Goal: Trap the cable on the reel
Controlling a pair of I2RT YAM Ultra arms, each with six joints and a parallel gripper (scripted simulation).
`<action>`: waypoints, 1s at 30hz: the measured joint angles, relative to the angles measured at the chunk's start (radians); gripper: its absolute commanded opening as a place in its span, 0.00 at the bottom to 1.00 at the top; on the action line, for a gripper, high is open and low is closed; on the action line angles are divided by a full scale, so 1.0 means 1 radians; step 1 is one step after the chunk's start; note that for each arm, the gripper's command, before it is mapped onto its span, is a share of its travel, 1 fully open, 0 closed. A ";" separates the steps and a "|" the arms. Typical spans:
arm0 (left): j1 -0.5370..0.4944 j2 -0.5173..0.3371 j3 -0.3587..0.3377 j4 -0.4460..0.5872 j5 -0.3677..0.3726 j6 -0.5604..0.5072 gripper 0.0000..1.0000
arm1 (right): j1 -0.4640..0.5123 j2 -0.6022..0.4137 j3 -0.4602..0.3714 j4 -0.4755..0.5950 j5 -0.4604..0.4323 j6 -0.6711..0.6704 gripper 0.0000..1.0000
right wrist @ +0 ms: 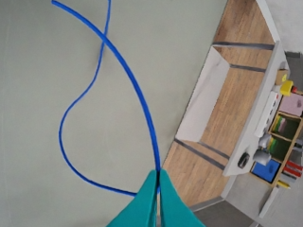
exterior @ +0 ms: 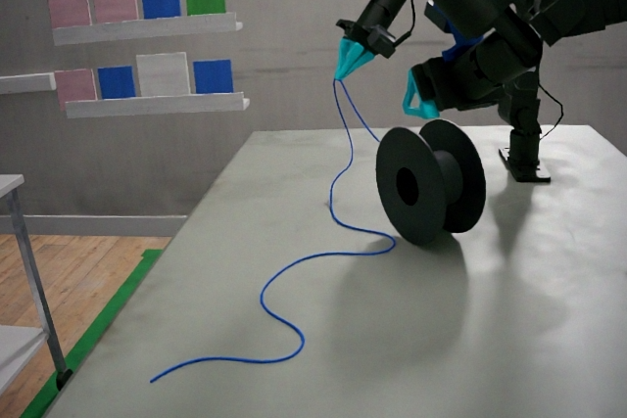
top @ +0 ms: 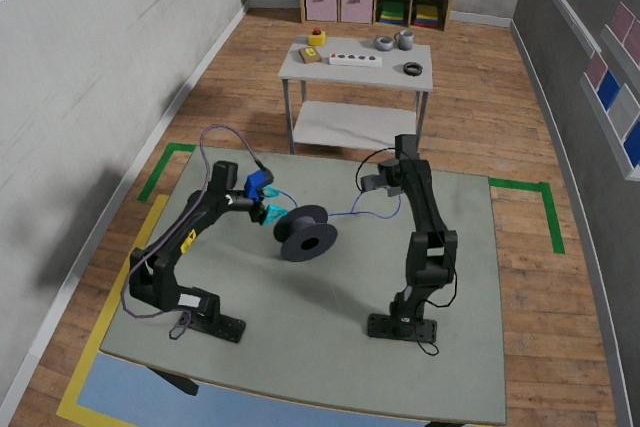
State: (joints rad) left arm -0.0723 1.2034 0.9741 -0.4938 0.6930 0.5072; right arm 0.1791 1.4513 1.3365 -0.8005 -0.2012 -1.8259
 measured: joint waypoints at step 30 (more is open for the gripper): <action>-0.002 0.013 -0.145 0.156 0.001 -0.001 0.75 | -0.002 0.002 0.006 -0.005 0.000 0.000 0.00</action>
State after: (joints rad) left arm -0.0746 1.2167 0.8288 -0.3374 0.6937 0.5060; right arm 0.1776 1.4528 1.3430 -0.8059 -0.2012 -1.8259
